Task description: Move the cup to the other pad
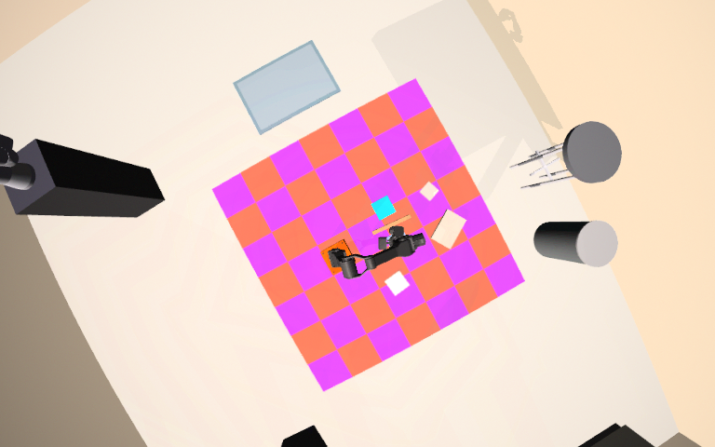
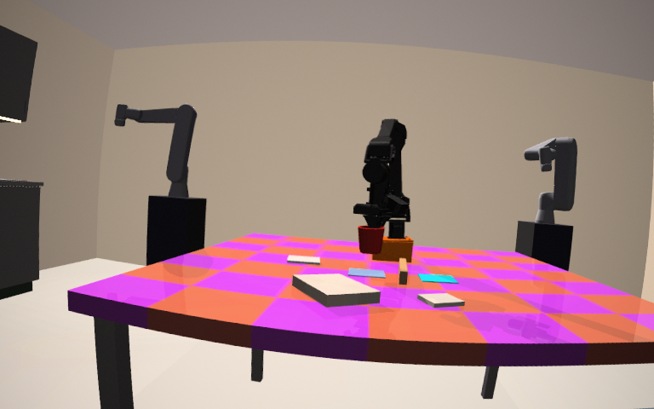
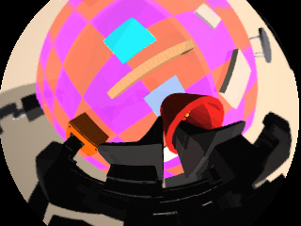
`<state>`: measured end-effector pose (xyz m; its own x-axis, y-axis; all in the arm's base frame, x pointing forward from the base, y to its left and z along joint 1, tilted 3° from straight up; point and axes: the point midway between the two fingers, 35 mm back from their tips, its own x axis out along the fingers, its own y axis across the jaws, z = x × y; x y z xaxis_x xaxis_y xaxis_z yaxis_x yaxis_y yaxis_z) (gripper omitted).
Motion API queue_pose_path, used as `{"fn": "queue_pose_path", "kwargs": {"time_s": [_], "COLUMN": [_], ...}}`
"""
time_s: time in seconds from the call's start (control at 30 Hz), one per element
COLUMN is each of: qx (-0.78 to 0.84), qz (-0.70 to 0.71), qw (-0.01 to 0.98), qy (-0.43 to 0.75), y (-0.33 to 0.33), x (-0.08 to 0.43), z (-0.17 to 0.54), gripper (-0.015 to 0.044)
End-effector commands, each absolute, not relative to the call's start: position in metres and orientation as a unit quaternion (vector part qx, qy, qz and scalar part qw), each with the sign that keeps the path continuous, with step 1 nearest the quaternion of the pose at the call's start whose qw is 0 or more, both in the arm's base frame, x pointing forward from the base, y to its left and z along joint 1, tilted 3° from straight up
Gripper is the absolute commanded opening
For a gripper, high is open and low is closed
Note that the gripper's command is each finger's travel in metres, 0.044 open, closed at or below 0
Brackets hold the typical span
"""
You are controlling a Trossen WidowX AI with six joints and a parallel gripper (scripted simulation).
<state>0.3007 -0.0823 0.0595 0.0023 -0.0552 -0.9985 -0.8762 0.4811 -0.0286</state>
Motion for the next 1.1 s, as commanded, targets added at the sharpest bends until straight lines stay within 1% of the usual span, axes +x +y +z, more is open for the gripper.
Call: {"fn": "queue_pose_path", "kwargs": {"time_s": [0.0, 0.43, 1.07], "qx": [-0.377, -0.377, -0.376], "qz": [0.343, 0.342, 0.341], "qw": [0.599, 0.599, 0.601], "qy": [0.618, 0.618, 0.618], "y": [-0.082, -0.080, -0.041], "x": [0.301, 0.301, 0.304], "z": [0.059, 0.059, 0.057], "gripper": [0.0000, 0.0000, 0.0000]}}
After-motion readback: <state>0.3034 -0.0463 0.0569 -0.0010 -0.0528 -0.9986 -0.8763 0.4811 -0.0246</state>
